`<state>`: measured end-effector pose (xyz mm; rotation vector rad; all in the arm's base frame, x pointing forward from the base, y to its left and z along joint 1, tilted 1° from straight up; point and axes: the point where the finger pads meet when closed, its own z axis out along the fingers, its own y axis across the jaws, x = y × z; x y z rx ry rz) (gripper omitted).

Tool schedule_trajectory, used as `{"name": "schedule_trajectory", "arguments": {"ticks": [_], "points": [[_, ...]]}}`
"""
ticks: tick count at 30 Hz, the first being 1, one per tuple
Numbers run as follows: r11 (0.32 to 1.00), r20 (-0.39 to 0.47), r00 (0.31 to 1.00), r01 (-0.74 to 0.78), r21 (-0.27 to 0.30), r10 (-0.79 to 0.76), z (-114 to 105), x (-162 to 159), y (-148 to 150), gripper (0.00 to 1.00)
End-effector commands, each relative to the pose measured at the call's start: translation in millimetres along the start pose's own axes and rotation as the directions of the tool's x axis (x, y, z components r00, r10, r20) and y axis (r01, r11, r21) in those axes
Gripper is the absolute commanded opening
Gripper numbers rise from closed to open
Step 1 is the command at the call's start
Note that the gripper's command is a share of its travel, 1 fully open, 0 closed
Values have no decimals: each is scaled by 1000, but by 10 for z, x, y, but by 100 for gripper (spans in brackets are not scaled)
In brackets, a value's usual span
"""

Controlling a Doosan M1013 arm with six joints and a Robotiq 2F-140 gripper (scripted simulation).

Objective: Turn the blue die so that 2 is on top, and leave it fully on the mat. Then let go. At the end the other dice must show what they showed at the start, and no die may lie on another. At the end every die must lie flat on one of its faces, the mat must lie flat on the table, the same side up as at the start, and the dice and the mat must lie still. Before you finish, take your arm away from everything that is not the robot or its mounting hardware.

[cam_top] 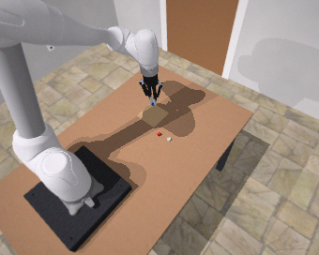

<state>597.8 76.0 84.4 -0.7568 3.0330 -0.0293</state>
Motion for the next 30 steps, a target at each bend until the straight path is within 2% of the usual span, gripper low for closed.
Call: {"name": "schedule_trajectory", "arguments": {"ticks": [1,5,12,17,19,25,28,30], "points": [[995,4,995,104,-8,-104,1,-45,75,7],[986,4,986,168,-7,-168,1,-73,124,7],[985,37,984,173,-7,-173,6,-68,126,7],[986,200,966,167,4,-164,15,-28,96,7],[986,200,966,167,4,-164,15,-28,96,7],[985,417,895,175,-9,-155,33,26,121,7],[984,506,850,176,-10,-146,47,59,114,7],[984,534,833,176,-12,-143,55,74,116,7]]}}
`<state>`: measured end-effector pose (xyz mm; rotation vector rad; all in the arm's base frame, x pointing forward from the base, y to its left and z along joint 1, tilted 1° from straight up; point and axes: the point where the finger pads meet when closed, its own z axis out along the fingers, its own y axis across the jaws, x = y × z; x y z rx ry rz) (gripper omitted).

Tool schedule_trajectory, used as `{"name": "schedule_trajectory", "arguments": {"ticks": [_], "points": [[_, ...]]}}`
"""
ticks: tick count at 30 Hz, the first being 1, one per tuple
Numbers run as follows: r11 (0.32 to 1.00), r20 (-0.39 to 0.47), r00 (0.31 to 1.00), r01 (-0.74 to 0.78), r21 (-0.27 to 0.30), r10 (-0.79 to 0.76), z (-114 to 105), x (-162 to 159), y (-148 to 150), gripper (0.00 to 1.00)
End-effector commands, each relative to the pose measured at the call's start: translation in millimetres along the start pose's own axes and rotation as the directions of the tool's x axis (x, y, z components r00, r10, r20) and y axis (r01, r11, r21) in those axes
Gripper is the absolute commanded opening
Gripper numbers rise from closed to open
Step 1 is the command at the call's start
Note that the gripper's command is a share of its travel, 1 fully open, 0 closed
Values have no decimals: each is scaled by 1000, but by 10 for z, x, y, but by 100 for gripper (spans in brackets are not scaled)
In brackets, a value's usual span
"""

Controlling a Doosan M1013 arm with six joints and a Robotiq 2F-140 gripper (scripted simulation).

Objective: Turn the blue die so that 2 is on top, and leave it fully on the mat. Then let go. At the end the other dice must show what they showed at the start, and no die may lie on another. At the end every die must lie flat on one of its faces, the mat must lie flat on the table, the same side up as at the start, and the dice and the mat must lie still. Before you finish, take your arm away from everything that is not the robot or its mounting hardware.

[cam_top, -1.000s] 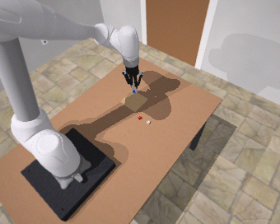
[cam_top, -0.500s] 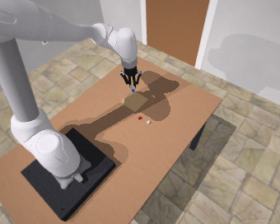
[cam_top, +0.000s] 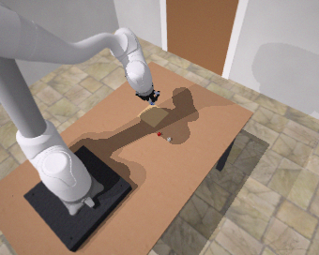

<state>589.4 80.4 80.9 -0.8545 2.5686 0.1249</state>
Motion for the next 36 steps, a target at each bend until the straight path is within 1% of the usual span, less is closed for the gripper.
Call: {"name": "schedule_trajectory", "arguments": {"ticks": [1,4,7,9,15,16,17,19,20,21,23,25,28,36], "points": [[998,164,986,16,-54,-7,16,33,54,7],[999,222,975,16,-50,-5,10,45,43,7],[999,229,974,16,-48,-4,8,46,38,7],[998,293,956,17,-54,0,15,75,54,7],[999,391,920,16,-48,4,8,98,35,7],[999,421,907,17,-52,6,9,107,45,7],[999,426,905,17,-52,7,9,109,45,7],[999,482,876,15,-45,9,-6,118,27,7],[999,487,873,15,-44,9,-9,119,23,7],[999,514,857,16,-45,10,-5,128,26,7],[999,514,857,16,-45,10,-5,128,26,7],[999,561,828,18,-50,13,5,147,39,7],[999,599,801,16,-46,15,-1,162,29,7],[999,609,793,15,-43,15,4,170,24,7]]}}
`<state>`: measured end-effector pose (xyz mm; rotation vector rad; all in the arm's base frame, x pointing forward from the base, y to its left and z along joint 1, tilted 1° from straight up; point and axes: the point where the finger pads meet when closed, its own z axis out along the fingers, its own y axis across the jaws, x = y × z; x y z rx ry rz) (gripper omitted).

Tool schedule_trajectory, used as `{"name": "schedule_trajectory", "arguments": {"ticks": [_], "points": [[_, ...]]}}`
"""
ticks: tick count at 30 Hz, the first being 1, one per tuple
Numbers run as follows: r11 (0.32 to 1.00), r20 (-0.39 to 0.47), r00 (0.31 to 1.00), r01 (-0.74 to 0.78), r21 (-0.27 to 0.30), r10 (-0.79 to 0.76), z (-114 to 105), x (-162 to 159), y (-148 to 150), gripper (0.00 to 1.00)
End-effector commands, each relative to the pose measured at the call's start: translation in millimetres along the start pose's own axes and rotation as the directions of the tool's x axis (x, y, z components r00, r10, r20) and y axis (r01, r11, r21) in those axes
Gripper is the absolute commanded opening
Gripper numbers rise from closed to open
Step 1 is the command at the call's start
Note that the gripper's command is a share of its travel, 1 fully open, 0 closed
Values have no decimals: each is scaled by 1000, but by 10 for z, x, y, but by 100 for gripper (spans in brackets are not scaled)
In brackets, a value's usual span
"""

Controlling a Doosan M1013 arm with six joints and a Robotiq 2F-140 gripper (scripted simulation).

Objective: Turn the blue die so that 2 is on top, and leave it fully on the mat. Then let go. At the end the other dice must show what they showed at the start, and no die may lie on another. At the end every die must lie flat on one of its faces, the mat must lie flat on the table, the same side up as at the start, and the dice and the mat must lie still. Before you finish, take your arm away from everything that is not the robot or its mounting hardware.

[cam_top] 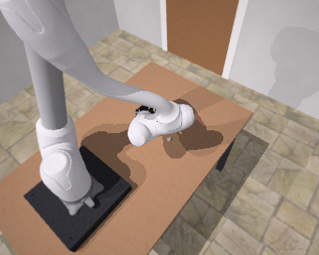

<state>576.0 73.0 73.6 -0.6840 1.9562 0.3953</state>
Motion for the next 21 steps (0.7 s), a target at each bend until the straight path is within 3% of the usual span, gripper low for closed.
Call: {"name": "schedule_trajectory", "arguments": {"ticks": [1,21], "points": [[1000,0,1000,0,0,0,6,11,0,7],[1000,0,1000,0,0,0,238,449,-2,7]]}}
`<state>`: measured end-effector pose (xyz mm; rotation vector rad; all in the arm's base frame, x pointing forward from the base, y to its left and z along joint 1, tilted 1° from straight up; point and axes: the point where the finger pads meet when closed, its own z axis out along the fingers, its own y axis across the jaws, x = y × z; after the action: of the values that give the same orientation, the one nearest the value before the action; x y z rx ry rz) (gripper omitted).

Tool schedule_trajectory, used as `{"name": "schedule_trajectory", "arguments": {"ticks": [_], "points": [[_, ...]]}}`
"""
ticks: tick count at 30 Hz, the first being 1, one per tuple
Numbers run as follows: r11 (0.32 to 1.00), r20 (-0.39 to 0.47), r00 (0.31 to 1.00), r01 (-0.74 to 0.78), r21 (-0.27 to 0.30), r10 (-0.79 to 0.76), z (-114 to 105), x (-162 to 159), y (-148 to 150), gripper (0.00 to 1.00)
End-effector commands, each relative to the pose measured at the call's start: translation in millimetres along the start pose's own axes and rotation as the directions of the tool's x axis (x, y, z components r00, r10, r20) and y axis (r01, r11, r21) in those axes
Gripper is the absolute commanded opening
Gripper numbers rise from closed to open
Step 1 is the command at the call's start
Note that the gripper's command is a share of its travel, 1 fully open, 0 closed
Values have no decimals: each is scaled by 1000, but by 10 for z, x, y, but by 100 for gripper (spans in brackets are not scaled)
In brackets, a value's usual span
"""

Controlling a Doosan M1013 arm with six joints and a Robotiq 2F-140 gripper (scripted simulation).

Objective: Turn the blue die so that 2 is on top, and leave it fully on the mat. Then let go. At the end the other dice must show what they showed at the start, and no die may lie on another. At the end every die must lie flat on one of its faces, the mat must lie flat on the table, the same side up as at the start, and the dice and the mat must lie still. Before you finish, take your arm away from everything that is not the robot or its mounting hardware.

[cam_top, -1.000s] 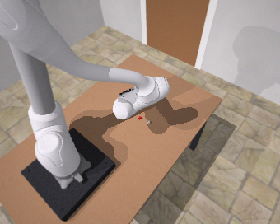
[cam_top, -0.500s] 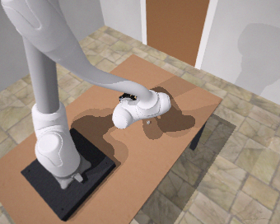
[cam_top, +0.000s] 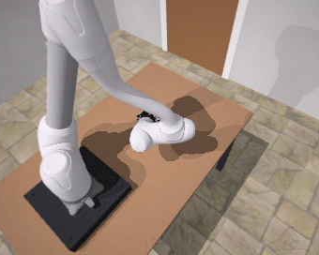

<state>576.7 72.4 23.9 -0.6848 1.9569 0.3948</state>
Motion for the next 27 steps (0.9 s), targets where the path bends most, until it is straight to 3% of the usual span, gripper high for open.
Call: {"name": "schedule_trajectory", "arguments": {"ticks": [1,10,27], "points": [[1000,1,1000,0,0,0,25,41,0,7],[1000,1,1000,0,0,0,124,228,-1,7],[1000,1,1000,0,0,0,132,242,-1,7]]}}
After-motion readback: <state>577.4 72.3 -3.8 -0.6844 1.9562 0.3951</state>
